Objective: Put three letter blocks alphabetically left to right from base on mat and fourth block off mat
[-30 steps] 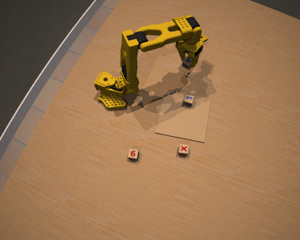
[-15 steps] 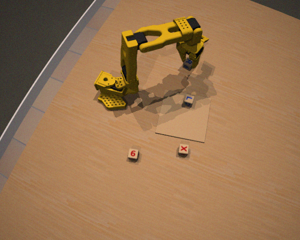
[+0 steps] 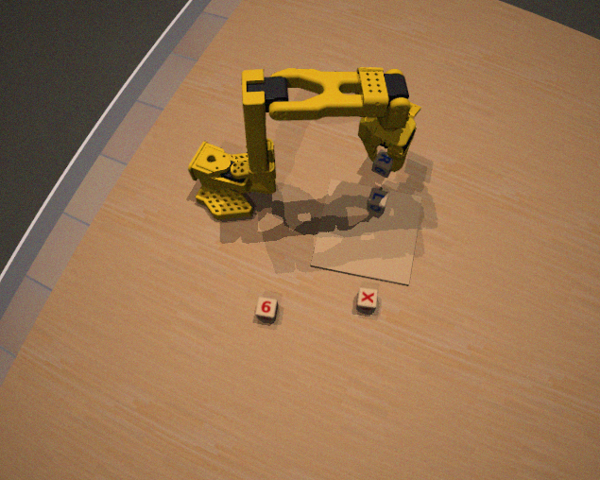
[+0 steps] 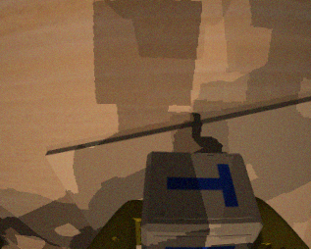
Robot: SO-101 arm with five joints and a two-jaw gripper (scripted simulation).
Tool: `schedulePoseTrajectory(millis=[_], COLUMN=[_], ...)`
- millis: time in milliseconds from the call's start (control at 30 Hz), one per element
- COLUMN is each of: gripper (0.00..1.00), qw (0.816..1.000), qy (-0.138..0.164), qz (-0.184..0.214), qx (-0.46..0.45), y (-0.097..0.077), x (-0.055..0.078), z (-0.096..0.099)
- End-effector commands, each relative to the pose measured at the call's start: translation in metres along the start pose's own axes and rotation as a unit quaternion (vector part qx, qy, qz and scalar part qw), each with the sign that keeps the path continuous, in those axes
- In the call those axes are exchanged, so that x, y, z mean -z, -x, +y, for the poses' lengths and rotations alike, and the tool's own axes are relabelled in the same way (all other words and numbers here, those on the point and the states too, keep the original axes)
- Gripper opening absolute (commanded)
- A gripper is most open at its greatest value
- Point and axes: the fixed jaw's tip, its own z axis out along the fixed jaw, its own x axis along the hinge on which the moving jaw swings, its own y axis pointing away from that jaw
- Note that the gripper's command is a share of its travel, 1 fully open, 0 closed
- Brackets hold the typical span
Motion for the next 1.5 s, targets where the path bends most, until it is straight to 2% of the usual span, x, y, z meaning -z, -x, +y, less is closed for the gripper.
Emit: schedulePoseTrajectory(millis=[0, 167, 233, 400, 533, 1467], gripper=[0.0, 0.0, 0.0, 0.0, 0.0, 0.0], qw=[0.999, 0.998, 0.998, 0.997, 0.996, 0.996], qy=[-0.03, -0.032, -0.032, -0.032, -0.033, -0.034], qz=[-0.016, -0.011, -0.011, -0.008, -0.006, -0.006], qx=[0.023, 0.052, 0.052, 0.073, 0.082, 0.084], y=[-0.019, -0.046, -0.046, -0.066, -0.075, -0.079], x=[0.009, 0.007, 0.007, 0.006, 0.006, 0.006], z=[-0.014, -0.022, -0.022, -0.024, -0.025, -0.025])
